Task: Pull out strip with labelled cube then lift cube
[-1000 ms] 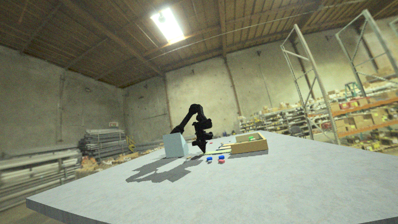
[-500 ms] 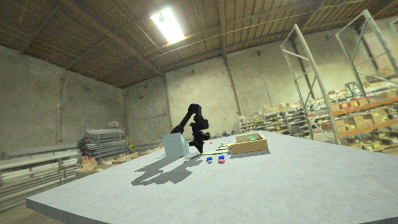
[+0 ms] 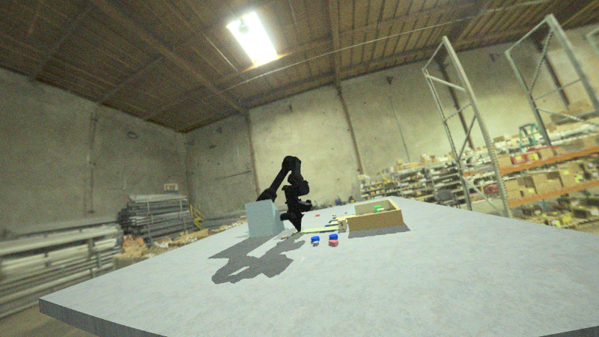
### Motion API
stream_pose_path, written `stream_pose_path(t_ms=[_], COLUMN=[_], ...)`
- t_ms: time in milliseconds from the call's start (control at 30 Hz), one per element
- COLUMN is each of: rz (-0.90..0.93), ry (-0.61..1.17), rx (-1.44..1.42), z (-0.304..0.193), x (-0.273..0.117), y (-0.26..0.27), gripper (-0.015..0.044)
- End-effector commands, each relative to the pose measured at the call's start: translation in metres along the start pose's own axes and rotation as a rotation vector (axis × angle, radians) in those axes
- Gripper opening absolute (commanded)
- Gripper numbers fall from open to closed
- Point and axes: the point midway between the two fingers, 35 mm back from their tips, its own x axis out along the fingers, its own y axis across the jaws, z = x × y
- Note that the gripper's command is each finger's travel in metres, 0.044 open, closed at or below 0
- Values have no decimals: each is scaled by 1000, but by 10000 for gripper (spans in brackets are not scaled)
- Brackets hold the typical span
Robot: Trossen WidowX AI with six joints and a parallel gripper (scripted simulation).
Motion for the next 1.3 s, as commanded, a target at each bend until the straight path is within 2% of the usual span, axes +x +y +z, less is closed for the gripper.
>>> stream_pose_path(t_ms=[0, 1267], rz=[-2, -2], ry=[34, 34], rx=[14, 14], z=[-16, -20], x=[4, 4], y=[0, 0], gripper=[0, 0])
